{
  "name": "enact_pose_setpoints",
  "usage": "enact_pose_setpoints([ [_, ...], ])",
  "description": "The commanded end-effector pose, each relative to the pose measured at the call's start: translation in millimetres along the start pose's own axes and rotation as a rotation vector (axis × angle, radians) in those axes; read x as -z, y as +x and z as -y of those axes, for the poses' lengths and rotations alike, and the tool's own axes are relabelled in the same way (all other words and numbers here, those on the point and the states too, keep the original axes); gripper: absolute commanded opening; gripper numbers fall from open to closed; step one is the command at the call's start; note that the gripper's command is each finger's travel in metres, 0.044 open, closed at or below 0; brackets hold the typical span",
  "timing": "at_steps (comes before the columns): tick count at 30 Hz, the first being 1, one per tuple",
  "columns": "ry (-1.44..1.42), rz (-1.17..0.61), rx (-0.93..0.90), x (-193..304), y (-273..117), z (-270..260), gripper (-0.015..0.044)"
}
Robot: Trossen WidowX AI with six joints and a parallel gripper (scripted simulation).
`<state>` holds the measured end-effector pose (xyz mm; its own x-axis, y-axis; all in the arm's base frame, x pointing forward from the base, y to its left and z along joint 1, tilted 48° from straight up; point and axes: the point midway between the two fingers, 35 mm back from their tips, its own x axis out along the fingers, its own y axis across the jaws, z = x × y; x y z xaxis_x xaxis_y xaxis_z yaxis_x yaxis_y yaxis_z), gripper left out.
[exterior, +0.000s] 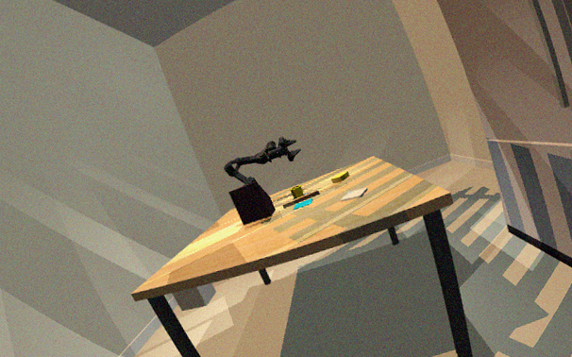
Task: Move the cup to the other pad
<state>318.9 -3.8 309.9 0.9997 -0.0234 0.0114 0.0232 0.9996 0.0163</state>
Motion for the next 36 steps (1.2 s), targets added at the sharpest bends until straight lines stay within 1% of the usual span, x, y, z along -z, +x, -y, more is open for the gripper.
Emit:
enact_pose_setpoints([
  [1, 0.006, -0.018, -0.005, 3.9, 1.5, -0.2, 0.0374],
  [2, 0.025, -0.074, -0.019, 15.8, 5.6, -0.8, 0.0347],
  [3, 0.06, -0.167, -0.039, 35.6, 10.9, -1.6, 0.0321],
  [5, 0.171, -0.402, -0.077, 84.4, 16.1, -3.1, 0.0269],
  [7, 0.312, -0.637, -0.094, 129.3, 10.7, -4.9, 0.0216],
  [9, 0.479, -0.867, -0.09, 167.2, -3.1, -7.9, 0.0167],
  [11, 0.67, -1.089, -0.064, 196.0, -22.5, -12.6, 0.0167],
  [13, 0.884, -1.301, -0.016, 214.6, -44.0, -18.9, 0.0167],
  [16, 1.242, -1.592, 0.1, 223.8, -73.0, -29.8, 0.0167],
  [17, 1.344, -1.663, 0.139, 222.9, -79.0, -32.5, 0.0167],
  [19, 1.427, -1.717, 0.174, 221.3, -83.1, -34.5, 0.0167],
  [36, 1.426, -1.717, 0.175, 224.9, -84.2, -40.9, 0.0167],
])
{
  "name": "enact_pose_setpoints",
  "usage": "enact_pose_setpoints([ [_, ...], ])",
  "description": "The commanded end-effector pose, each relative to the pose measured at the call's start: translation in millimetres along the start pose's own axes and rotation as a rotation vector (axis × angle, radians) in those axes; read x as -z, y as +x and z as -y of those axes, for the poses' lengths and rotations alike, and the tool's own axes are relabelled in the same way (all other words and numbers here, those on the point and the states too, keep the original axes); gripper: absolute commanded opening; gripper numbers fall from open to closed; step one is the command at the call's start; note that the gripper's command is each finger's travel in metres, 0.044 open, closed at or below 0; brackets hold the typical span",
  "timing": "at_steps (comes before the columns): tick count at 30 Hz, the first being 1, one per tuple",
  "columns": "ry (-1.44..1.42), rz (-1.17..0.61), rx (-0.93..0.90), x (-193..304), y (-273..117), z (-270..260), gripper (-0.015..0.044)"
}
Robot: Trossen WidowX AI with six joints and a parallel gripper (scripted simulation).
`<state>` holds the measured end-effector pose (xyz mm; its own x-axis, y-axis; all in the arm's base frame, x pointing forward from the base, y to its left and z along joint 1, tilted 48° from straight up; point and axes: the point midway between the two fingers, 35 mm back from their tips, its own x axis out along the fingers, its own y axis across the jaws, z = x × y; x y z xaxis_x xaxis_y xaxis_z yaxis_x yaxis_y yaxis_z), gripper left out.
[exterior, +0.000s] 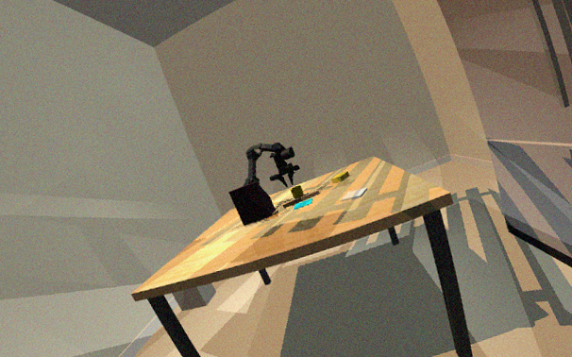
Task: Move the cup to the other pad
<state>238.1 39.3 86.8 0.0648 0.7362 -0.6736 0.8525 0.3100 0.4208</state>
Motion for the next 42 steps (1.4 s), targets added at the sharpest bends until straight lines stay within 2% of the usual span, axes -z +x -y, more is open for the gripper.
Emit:
enact_pose_setpoints([
  [1, 0.005, -0.005, 0.0, 0.5, 5.5, -0.5, 0.0167],
  [34, 0.005, -0.008, -0.003, 2.7, 59.4, -0.3, 0.0167],
  [42, 0.005, -0.009, -0.003, 3.1, 61.7, -0.2, 0.0167],
])
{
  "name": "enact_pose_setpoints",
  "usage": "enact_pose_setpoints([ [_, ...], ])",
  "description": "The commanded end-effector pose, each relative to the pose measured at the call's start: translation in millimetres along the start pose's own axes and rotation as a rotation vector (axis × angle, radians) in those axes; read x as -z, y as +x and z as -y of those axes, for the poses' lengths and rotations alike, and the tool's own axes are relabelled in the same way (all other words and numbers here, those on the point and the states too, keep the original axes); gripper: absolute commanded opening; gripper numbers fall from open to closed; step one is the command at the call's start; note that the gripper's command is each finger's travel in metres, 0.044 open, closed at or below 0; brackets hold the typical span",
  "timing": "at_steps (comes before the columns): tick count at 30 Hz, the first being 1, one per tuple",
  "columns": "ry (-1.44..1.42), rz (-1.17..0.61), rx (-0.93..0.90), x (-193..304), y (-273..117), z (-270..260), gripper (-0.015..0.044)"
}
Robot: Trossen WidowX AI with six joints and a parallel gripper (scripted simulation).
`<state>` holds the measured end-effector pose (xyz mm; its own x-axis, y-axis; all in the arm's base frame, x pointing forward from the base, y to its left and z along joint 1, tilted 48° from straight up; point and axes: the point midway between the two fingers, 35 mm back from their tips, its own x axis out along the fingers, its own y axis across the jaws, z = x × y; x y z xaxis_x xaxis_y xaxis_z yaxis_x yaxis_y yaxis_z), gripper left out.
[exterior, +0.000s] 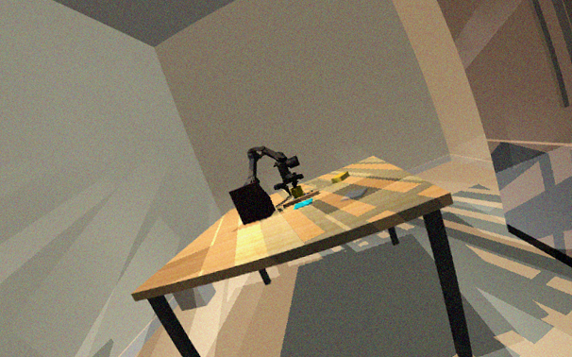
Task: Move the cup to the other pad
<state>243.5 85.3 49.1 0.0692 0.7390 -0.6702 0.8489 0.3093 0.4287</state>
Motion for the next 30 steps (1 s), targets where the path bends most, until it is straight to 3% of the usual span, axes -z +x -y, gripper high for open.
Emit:
enact_pose_setpoints([
  [1, 0.011, -0.007, 0.003, 1.2, 2.1, 2.8, 0.0167],
  [24, 0.0, 0.0, 0.0, 0.1, 0.2, 0.2, 0.0],
  [30, 0.003, 0.001, 0.002, -1.0, -9.1, 0.1, 0.0],
])
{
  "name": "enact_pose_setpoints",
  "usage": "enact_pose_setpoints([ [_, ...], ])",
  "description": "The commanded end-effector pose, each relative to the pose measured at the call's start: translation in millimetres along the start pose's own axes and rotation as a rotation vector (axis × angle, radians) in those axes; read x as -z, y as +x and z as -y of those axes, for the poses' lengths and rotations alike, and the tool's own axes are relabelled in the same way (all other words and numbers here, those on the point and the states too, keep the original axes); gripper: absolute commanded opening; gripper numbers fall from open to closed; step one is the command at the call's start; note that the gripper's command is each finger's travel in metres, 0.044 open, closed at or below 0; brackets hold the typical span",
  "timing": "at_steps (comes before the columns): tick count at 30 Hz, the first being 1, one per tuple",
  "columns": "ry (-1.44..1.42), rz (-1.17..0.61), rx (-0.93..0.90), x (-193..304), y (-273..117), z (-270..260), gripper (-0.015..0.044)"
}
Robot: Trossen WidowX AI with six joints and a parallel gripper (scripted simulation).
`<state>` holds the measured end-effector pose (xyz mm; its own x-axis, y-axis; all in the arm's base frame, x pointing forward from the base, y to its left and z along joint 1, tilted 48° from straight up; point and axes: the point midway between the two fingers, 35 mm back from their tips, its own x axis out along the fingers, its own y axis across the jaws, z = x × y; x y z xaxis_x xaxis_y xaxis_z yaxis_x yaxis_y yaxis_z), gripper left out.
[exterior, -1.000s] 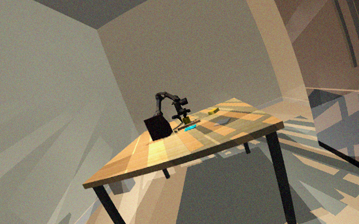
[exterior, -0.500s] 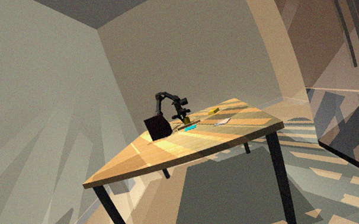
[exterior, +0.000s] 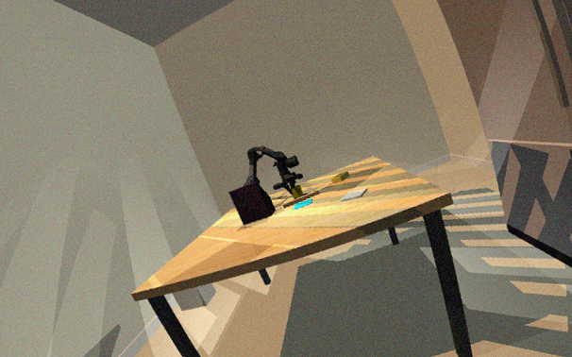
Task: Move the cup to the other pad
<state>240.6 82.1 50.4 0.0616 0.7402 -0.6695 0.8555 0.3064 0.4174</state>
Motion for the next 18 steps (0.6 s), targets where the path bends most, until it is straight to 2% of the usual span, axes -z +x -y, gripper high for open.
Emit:
enact_pose_setpoints([
  [1, -0.009, 0.006, -0.003, -1.5, -8.7, -2.6, 0.0],
  [12, -0.002, 0.001, -0.001, -1.7, -39.2, 1.1, 0.0],
  [18, 0.01, -0.004, -0.002, -1.1, -39.2, 3.9, 0.0],
])
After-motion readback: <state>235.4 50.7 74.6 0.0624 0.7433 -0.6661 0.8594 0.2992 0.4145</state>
